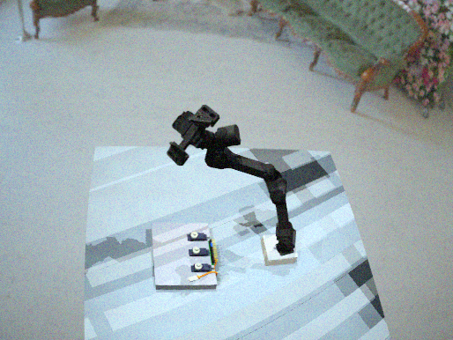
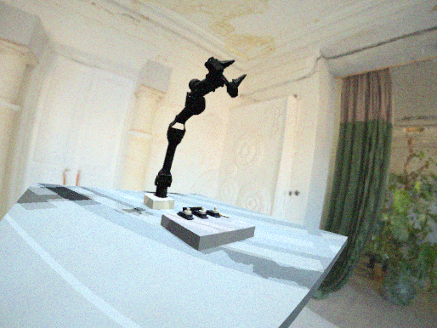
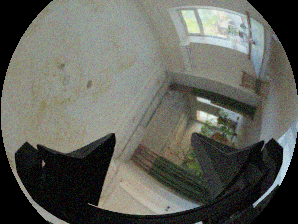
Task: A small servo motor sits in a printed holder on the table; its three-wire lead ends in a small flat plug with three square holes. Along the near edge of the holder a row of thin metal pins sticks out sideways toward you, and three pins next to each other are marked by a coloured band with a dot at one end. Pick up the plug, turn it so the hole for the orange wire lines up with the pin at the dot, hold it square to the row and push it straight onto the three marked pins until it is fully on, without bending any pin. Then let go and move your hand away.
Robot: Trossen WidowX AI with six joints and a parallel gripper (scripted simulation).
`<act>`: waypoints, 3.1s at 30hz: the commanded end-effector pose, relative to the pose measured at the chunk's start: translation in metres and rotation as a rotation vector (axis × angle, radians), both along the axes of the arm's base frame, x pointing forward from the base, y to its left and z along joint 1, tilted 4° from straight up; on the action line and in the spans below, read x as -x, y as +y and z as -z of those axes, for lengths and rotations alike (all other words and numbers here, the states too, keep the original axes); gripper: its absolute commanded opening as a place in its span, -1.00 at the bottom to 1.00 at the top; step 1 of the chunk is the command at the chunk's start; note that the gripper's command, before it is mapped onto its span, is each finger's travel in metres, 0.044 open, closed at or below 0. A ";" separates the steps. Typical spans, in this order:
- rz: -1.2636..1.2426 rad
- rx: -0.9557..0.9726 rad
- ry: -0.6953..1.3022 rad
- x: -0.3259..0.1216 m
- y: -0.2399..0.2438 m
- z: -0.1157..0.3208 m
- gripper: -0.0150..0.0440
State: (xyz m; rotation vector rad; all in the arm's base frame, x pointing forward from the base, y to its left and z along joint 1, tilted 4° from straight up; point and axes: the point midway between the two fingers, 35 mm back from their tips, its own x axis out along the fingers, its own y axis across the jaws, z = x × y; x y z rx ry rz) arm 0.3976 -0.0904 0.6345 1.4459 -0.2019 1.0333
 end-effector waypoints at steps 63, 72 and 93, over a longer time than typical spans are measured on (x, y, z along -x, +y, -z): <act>0.890 0.638 0.089 0.033 0.069 0.146 -0.10; 0.979 0.841 0.123 0.046 0.077 0.189 -0.10; 1.080 1.408 0.153 0.084 0.090 0.304 -0.10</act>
